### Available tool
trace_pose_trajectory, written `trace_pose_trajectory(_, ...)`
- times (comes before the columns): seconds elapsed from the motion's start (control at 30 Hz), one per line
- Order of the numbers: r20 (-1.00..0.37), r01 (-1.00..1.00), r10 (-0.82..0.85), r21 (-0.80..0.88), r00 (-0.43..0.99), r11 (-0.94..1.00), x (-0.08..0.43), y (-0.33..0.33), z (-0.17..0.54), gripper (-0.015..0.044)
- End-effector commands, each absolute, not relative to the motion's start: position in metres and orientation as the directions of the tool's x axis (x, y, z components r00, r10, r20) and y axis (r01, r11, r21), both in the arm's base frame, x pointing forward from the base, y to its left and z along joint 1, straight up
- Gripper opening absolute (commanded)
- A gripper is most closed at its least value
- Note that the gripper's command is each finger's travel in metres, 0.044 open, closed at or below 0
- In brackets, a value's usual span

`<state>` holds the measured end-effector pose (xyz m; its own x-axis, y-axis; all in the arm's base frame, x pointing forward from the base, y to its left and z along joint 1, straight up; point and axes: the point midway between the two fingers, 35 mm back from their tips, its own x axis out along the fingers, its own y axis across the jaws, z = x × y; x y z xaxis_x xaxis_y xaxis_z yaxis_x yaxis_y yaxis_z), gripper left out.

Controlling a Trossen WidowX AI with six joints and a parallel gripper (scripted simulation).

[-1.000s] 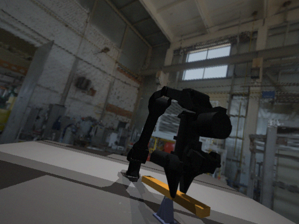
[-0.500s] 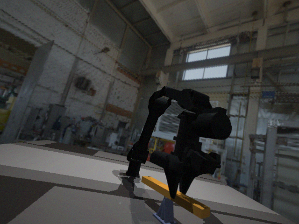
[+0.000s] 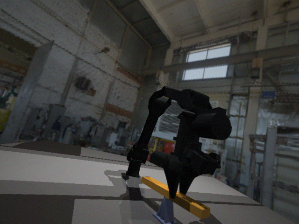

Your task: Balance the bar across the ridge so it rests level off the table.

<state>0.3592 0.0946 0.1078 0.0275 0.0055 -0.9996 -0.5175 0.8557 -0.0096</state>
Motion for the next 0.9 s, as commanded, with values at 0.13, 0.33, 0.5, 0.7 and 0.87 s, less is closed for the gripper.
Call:
trace_pose_trajectory(0.13,-1.0,-0.517,0.008,-0.008,0.029,0.856,0.3595,0.095,0.1067,0.0)
trace_pose_trajectory(0.33,-1.0,-0.517,0.008,-0.008,0.029,0.856,0.3595,0.095,0.1062,0.0)
trace_pose_trajectory(0.5,-1.0,-0.517,0.008,-0.008,0.029,0.856,0.3594,0.095,0.1057,0.0)
trace_pose_trajectory(0.7,-1.0,-0.517,0.008,-0.008,0.029,0.856,0.3594,0.095,0.1053,0.0)
trace_pose_trajectory(0.87,-1.0,-0.517,0.008,-0.008,0.029,0.856,0.3594,0.095,0.1049,0.0)
